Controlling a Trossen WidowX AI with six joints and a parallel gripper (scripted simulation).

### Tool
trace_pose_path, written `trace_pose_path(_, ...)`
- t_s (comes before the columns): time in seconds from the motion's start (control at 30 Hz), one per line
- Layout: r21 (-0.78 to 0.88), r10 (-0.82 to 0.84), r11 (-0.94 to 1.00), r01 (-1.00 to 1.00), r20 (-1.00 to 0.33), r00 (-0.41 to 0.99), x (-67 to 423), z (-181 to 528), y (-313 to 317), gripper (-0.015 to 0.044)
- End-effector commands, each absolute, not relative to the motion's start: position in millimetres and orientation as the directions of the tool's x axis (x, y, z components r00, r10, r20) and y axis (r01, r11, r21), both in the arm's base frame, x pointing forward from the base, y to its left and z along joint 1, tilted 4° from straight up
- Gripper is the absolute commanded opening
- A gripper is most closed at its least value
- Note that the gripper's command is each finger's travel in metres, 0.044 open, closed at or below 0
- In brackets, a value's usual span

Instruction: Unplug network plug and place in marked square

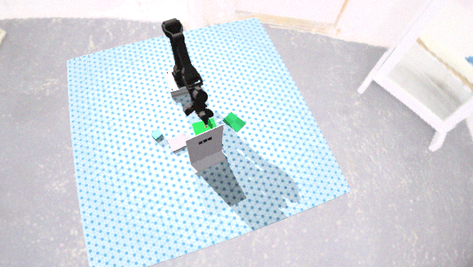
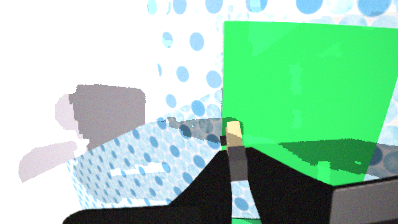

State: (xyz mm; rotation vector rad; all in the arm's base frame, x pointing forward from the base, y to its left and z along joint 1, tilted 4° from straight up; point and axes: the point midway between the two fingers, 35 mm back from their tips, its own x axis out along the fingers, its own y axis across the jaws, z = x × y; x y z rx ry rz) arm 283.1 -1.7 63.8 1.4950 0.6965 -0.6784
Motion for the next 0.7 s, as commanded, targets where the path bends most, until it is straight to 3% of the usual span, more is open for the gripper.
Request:
trace_pose_path(0.0, 0.637, 0.015, -0.016, 0.771, -0.771, 0.637, 284, 62, -2, 0.0)
trace_pose_path(0.67, 0.637, 0.015, -0.016, 0.771, -0.771, 0.637, 289, 39, -2, 0.0)
